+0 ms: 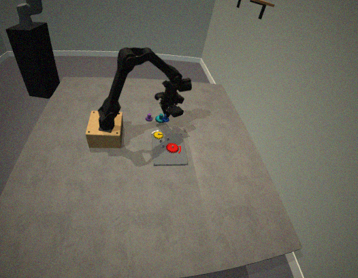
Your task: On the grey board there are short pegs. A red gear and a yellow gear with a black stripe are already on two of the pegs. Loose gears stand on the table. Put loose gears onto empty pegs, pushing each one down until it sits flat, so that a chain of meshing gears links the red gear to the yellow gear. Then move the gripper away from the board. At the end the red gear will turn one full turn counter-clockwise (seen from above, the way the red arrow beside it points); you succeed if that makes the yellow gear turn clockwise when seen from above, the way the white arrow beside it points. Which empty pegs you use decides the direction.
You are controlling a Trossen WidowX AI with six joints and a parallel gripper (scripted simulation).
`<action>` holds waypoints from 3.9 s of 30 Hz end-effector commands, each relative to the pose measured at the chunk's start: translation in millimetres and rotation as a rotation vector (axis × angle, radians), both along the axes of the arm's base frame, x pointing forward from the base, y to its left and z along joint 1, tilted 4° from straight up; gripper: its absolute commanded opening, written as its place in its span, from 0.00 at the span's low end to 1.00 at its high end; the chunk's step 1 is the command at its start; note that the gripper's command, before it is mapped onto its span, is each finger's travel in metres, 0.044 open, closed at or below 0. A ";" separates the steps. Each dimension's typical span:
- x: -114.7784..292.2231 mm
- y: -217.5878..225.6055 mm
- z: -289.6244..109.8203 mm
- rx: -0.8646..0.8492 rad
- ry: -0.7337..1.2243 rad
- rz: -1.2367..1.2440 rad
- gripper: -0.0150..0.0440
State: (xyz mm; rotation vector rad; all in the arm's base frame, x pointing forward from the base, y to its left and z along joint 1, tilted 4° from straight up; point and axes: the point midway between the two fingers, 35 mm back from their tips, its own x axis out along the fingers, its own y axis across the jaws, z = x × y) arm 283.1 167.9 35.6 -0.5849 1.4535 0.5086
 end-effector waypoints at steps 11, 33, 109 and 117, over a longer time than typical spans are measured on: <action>-3.6 3.6 47.5 0.002 -0.010 -0.004 0.25; -6.8 -11.2 78.6 0.002 -0.009 -0.003 0.25; 6.7 -158.6 9.4 -0.011 -0.010 -0.003 0.25; 6.7 -158.6 9.4 -0.011 -0.010 -0.003 0.25</action>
